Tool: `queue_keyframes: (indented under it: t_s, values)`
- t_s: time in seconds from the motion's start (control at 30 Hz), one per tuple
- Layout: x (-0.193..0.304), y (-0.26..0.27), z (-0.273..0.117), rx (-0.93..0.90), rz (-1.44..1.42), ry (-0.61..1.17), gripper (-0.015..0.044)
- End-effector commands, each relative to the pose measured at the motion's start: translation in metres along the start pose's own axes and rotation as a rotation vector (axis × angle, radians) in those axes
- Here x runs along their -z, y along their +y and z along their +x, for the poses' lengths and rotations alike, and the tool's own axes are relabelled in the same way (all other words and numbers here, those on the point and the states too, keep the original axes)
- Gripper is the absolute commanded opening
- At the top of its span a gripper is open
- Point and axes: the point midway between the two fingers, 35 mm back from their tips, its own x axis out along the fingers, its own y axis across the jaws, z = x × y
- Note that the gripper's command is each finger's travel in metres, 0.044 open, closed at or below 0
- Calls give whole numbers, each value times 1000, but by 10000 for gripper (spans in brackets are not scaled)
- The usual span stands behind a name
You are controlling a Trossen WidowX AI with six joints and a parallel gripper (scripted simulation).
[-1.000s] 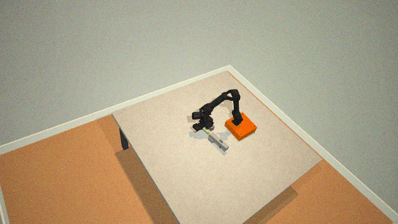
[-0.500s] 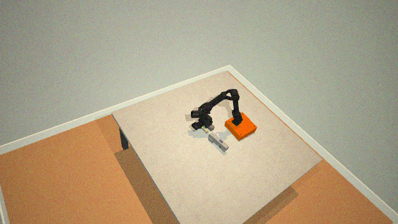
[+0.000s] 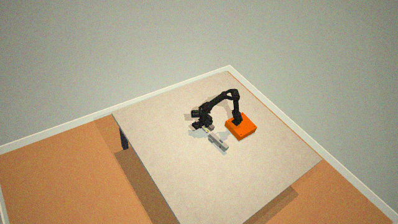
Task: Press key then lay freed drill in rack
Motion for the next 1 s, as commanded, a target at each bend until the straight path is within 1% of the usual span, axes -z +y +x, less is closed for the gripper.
queue_keyframes:
  t_s: [0.0, 0.97]
  values:
    - [0, 0, -3, 6, -3, 0, 0]
    - [-1, 3, -11, 6, -3, 0, 0]
